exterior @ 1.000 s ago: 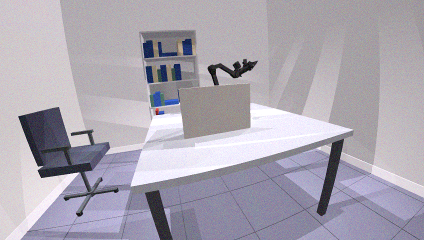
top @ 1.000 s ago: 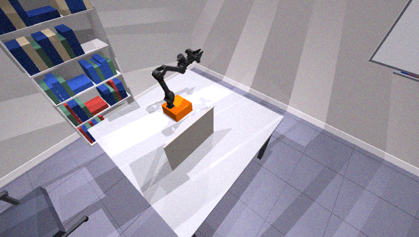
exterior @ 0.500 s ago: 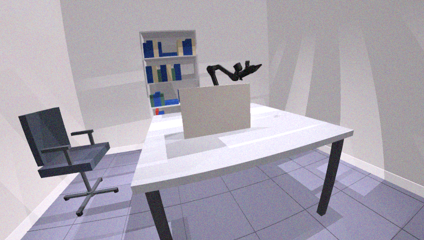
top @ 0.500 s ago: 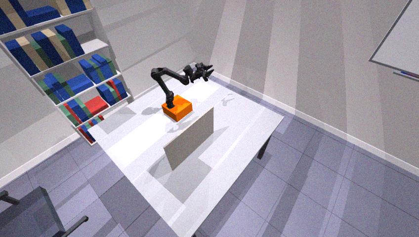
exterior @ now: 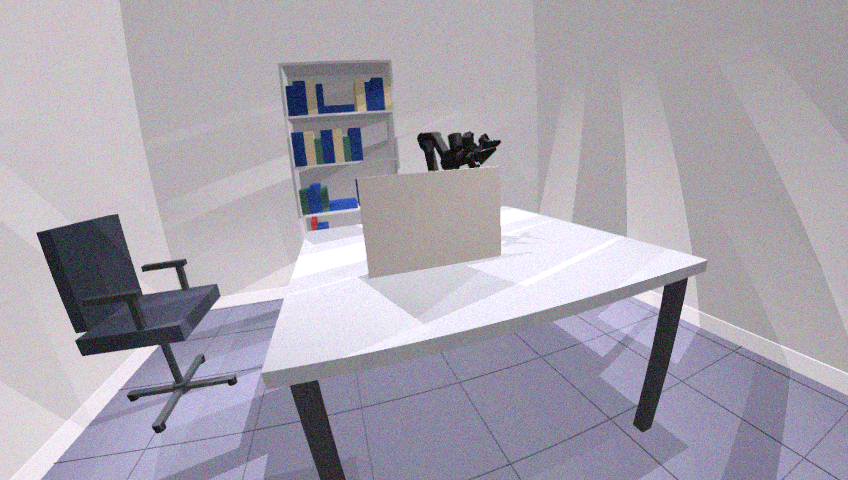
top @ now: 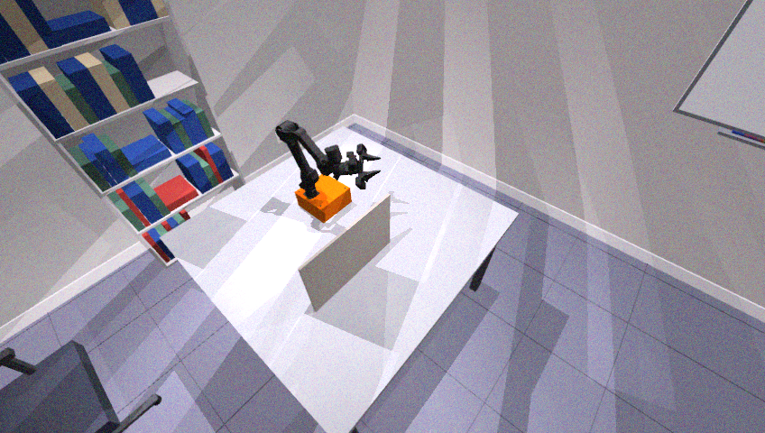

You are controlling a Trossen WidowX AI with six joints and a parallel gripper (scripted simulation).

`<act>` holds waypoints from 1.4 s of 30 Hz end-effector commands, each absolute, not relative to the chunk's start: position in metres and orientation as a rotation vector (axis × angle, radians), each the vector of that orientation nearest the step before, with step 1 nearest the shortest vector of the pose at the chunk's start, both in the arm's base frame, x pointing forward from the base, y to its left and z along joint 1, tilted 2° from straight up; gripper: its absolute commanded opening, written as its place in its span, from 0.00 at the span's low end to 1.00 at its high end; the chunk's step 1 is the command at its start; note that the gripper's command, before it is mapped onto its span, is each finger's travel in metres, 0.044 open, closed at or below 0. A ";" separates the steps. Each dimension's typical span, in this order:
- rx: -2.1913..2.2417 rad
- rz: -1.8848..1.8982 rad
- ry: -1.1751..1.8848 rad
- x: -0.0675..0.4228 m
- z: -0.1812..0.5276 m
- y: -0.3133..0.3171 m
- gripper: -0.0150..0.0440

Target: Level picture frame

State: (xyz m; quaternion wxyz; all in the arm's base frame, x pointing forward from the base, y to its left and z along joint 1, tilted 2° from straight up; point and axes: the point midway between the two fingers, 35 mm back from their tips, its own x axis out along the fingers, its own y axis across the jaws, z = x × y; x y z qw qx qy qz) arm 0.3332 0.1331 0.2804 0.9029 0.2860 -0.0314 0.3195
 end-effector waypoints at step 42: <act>1.712 0.028 0.081 0.227 0.161 -0.144 0.69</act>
